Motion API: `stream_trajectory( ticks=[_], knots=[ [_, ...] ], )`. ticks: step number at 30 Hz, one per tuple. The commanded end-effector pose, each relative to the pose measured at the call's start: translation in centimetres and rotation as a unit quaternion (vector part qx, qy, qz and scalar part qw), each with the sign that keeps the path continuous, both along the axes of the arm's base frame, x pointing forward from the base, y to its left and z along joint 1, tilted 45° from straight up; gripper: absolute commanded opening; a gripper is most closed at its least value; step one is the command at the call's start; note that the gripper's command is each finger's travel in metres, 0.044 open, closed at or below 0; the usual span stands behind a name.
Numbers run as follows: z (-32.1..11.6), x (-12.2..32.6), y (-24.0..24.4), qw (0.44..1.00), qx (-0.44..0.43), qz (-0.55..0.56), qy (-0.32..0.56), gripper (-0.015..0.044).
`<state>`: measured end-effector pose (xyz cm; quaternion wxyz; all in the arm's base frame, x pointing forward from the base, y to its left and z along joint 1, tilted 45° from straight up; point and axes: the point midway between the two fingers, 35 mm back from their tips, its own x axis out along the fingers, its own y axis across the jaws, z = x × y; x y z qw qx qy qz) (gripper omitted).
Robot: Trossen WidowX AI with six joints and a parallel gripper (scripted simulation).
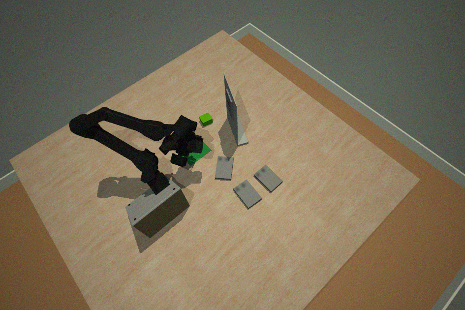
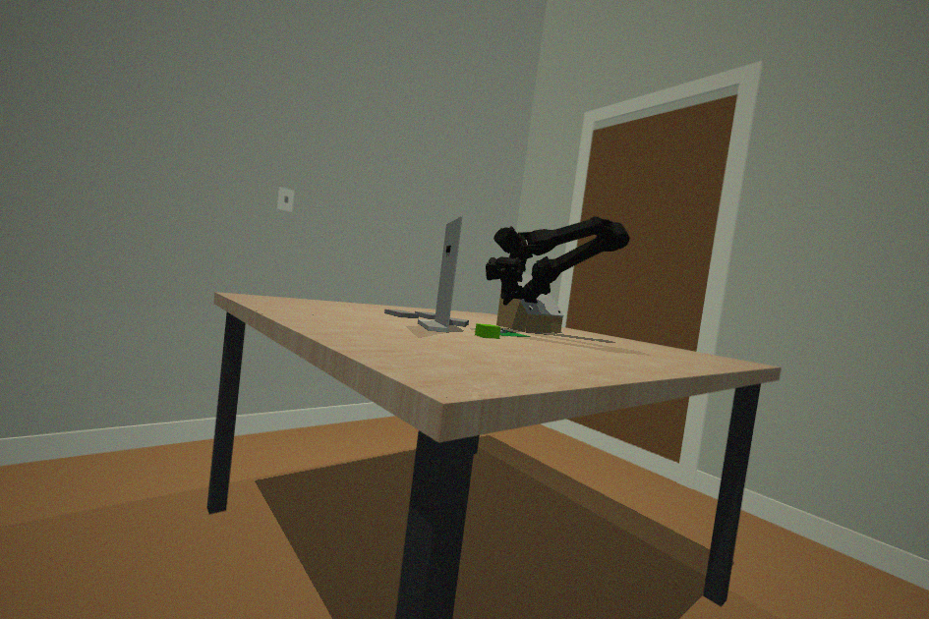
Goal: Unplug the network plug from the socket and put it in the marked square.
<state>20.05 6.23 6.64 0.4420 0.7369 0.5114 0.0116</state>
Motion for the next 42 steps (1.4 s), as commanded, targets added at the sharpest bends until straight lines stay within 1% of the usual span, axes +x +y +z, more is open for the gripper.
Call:
stream_trajectory(
  ticks=[1,28,29,42],
  knots=[
    [0.5,0.0,-0.2,1.0,0.0,0.001,-0.007,0.0156],
    [2.8,-0.6,-1.2,1.0,0.014,-0.007,-0.016,0.0156],
    [2.3,-0.6,-1.1,1.0,0.014,-0.008,-0.008,0.0156],
    [4.2,-0.3,-3.5,1.0,0.01,-0.022,0.011,0.0156]
  ],
)
